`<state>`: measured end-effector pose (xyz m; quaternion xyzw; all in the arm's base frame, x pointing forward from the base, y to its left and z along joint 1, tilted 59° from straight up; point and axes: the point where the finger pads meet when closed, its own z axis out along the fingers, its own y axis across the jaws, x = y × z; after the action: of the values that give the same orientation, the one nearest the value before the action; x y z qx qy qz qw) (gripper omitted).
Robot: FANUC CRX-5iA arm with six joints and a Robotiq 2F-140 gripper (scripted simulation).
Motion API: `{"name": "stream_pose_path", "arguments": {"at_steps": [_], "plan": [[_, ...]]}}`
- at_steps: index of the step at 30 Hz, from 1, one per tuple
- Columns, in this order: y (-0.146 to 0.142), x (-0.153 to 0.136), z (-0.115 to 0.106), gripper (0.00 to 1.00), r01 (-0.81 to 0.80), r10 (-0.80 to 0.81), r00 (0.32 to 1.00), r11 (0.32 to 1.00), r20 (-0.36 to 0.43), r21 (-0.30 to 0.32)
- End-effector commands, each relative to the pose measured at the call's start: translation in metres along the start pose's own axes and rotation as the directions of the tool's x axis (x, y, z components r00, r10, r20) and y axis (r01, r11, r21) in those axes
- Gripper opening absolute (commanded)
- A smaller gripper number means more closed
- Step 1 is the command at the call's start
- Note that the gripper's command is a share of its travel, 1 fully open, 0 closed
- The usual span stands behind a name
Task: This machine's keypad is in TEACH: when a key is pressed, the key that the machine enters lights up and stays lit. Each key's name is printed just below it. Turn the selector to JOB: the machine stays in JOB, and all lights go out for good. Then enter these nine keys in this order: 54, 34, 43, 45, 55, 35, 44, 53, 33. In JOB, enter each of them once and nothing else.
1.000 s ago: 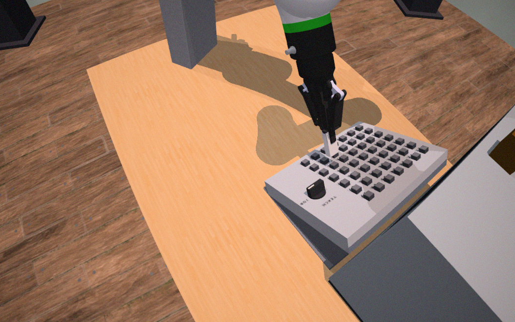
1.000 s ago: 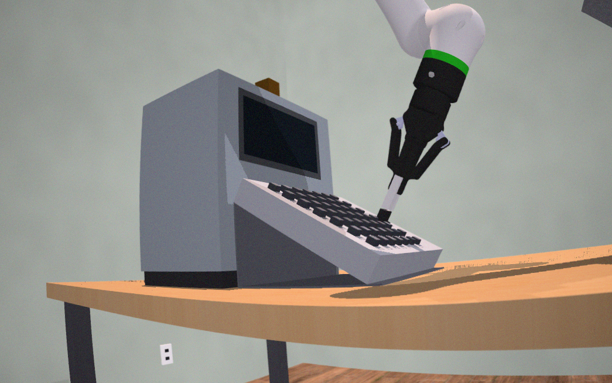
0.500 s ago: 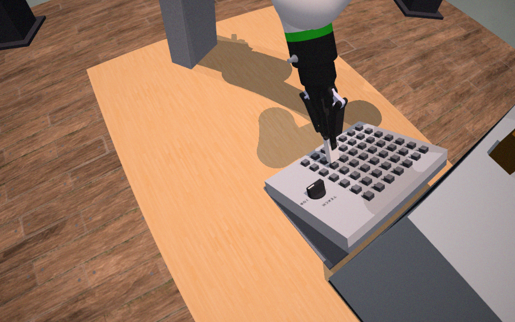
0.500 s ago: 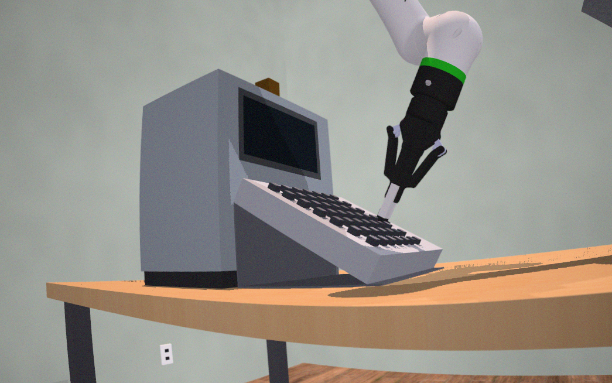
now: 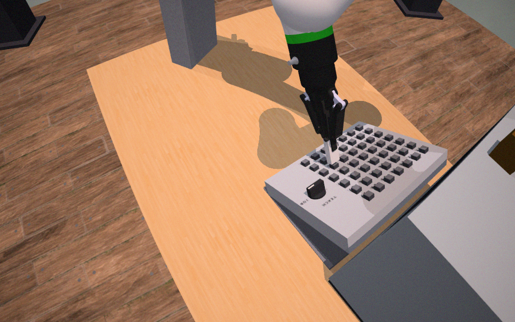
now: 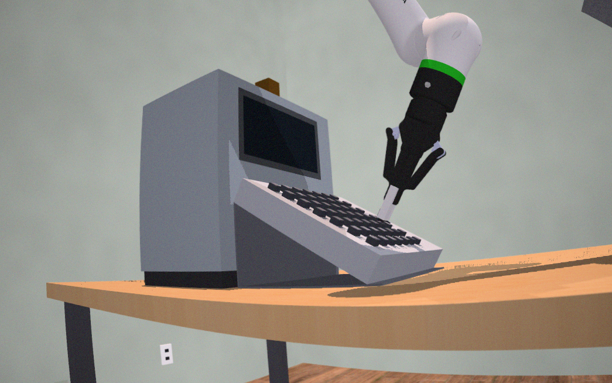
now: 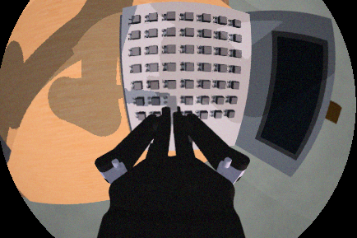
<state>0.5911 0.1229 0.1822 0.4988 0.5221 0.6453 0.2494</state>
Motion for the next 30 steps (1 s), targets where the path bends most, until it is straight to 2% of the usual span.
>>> {"name": "stream_pose_path", "arguments": {"at_steps": [1,30], "plan": [[0.0000,-0.0001,-0.0001,0.00,0.000,0.000,1.000,1.000,0.000,0.000],[0.0000,-0.0002,0.0074,0.00,0.000,0.000,1.000,1.000,0.000,0.000]]}}
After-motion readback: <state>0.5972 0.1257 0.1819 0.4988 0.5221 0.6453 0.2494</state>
